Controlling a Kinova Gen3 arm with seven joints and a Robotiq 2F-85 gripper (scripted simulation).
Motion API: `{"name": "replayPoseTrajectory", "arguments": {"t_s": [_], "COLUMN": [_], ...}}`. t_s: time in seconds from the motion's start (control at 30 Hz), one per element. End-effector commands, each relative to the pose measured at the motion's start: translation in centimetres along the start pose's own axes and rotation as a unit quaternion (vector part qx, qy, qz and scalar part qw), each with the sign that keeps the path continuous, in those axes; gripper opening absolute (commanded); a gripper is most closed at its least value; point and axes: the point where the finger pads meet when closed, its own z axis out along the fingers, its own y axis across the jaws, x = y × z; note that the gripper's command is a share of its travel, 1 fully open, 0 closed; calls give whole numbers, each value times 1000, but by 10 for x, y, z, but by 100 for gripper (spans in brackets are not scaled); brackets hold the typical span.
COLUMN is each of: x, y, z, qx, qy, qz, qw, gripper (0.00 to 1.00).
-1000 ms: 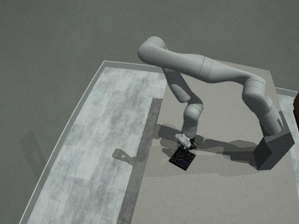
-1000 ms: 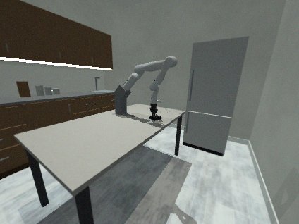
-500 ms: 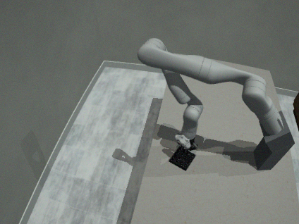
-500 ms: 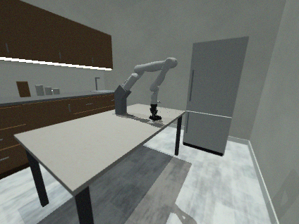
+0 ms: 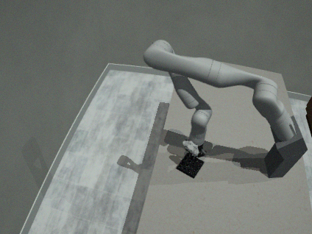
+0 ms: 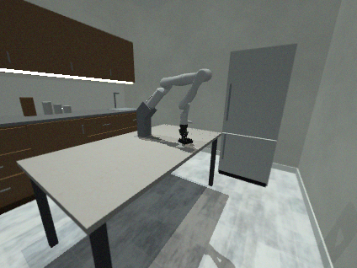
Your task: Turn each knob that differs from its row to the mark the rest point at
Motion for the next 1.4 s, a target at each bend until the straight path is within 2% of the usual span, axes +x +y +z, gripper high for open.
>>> {"name": "replayPoseTrajectory", "arguments": {"t_s": [0.0,0.67,0.7,1.37], "x": [0,0,0,0], "y": [-1,-1,-1,-1], "z": [1,1,1,1], "qx": [1,1,1,1], "qy": [0,0,0,0], "qz": [0,0,0,0], "qw": [1000,1000,1000,1000], "gripper": [19,19,8,8]}}
